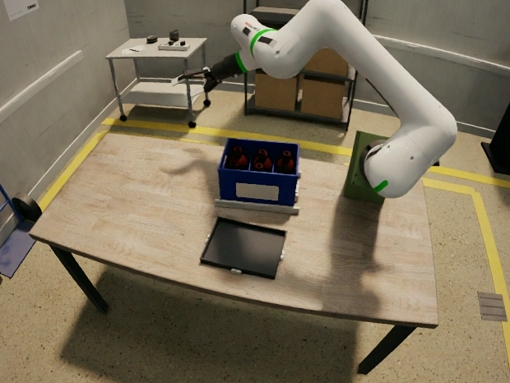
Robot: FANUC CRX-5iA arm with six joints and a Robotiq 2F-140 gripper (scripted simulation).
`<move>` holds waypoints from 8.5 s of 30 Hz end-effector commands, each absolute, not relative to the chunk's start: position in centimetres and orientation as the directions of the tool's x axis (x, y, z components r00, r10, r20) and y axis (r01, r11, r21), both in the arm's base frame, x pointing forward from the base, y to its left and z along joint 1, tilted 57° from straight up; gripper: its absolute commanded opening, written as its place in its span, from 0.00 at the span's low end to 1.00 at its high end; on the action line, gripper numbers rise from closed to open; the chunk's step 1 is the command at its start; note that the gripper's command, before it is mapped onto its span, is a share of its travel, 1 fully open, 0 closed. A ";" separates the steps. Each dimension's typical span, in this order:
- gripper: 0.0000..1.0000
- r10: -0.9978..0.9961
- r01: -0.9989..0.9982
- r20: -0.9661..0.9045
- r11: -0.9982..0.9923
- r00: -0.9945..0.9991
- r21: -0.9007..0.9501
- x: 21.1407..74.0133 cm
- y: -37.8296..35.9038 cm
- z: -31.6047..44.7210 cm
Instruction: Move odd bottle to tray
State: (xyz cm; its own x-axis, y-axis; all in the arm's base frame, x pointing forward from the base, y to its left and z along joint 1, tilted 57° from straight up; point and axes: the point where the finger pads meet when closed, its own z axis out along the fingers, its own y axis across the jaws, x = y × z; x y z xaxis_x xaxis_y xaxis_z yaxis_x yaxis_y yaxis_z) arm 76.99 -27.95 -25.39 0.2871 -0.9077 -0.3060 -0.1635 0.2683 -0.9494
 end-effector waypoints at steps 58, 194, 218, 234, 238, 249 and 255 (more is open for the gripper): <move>1.00 -0.566 -0.623 -0.435 -0.187 0.700 -0.759 47.6 -13.1 -15.1; 0.44 -0.451 -0.656 -0.498 -0.327 0.741 -0.680 40.8 -6.5 -14.0; 0.44 -0.451 -0.656 -0.498 -0.327 0.741 -0.680 41.0 -5.6 -14.6; 0.44 -0.451 -0.656 -0.498 -0.327 0.741 -0.680 41.0 -5.6 -14.6; 0.44 -0.451 -0.656 -0.498 -0.327 0.741 -0.680 41.0 -5.6 -14.6; 0.44 -0.451 -0.656 -0.498 -0.327 0.741 -0.680 41.0 -5.6 -14.6; 0.44 -0.451 -0.656 -0.498 -0.327 0.741 -0.680 41.0 -5.6 -14.6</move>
State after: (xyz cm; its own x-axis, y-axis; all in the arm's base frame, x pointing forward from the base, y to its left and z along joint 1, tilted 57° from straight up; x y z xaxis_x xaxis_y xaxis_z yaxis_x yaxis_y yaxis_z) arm 40.99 -5.47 -14.65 0.7408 -0.4496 -0.4990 -0.6564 -0.3270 -0.6798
